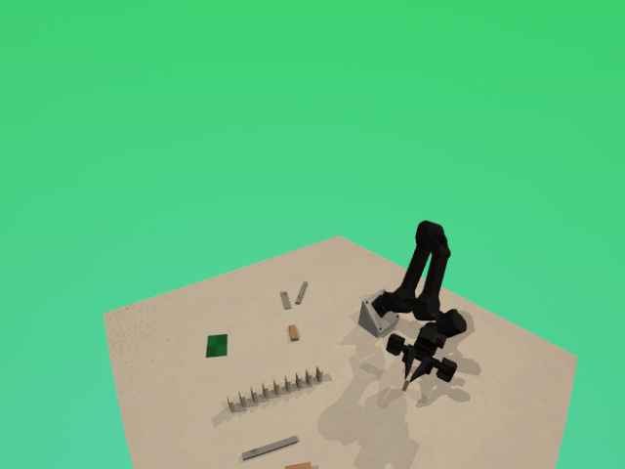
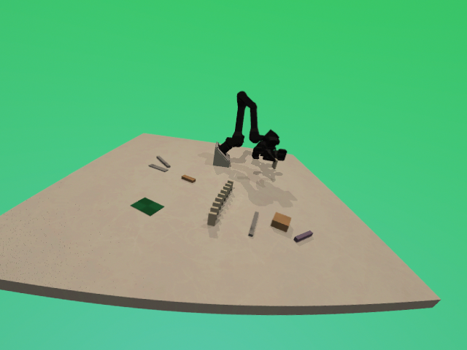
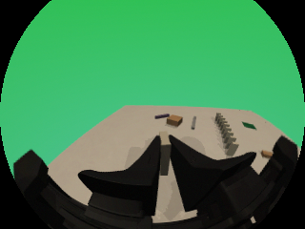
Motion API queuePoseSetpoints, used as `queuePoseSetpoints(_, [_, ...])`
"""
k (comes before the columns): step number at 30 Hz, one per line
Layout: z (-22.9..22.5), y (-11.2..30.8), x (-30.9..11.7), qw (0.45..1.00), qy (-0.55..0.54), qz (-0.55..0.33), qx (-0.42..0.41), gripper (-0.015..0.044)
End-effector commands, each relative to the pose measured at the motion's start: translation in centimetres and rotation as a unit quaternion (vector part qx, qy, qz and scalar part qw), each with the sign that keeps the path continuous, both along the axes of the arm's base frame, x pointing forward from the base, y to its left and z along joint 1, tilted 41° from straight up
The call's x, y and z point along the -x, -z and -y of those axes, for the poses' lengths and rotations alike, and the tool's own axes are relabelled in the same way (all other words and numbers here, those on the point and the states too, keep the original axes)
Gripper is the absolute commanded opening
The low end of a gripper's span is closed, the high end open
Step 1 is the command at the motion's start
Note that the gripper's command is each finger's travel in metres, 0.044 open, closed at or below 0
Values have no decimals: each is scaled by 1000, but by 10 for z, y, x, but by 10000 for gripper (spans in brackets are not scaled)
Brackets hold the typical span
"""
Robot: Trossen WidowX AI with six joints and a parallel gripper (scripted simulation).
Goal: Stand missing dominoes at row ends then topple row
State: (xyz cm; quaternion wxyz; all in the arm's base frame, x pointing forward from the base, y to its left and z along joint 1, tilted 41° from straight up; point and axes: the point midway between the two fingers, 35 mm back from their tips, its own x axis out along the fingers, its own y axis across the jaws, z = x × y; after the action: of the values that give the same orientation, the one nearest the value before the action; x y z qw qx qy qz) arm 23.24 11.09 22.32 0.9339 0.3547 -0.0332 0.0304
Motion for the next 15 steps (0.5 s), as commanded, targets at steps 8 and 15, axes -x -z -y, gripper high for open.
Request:
queuePoseSetpoints(8, [-13, 11, -6, 1000, 1, -3, -5, 26])
queuePoseSetpoints(15, [-21, 18, -9, 1000, 0, -4, -8, 26])
